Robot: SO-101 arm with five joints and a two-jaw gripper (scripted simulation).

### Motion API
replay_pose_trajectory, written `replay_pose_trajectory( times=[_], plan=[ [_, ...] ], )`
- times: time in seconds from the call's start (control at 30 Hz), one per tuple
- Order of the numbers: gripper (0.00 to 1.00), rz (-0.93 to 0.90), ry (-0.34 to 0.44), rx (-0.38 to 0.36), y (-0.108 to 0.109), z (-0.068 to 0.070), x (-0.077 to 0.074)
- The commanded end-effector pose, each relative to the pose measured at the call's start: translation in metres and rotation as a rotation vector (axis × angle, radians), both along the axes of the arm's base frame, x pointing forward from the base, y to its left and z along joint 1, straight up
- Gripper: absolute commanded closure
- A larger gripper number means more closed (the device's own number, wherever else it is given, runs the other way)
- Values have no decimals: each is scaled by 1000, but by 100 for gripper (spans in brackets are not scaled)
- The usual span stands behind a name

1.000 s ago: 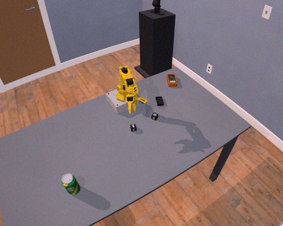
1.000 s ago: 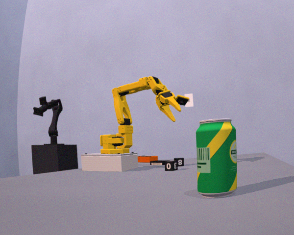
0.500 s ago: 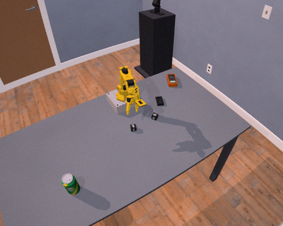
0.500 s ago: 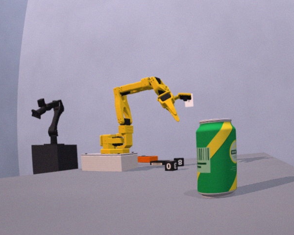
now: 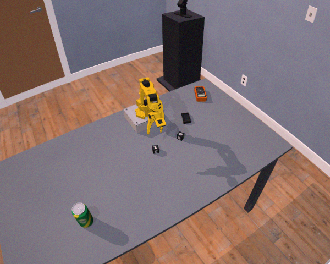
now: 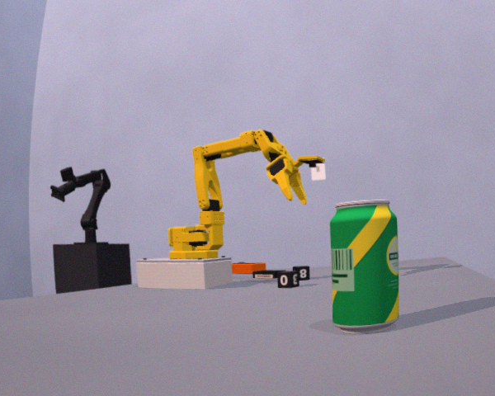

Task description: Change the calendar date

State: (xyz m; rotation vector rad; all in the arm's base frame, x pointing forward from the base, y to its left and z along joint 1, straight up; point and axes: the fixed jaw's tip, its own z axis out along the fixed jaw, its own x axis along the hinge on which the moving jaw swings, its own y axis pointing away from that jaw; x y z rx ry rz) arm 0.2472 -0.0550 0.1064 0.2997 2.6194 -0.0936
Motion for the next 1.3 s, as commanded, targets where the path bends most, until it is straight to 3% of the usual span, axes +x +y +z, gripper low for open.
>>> replay_pose_trajectory(
  times=[0.0, 0.67, 0.8, 1.0, 1.07, 1.27],
  plan=[
    [65, -35, -18, 24, 2, 1, 5],
    [65, -91, -9, 58, 2, -3, 6],
    [65, -93, 54, 71, 2, -18, 5],
    [65, -97, 220, 102, 4, -55, -3],
    [65, -97, 220, 102, 4, -55, -3],
    [65, -101, 385, 133, 8, -91, -17]
  ],
)
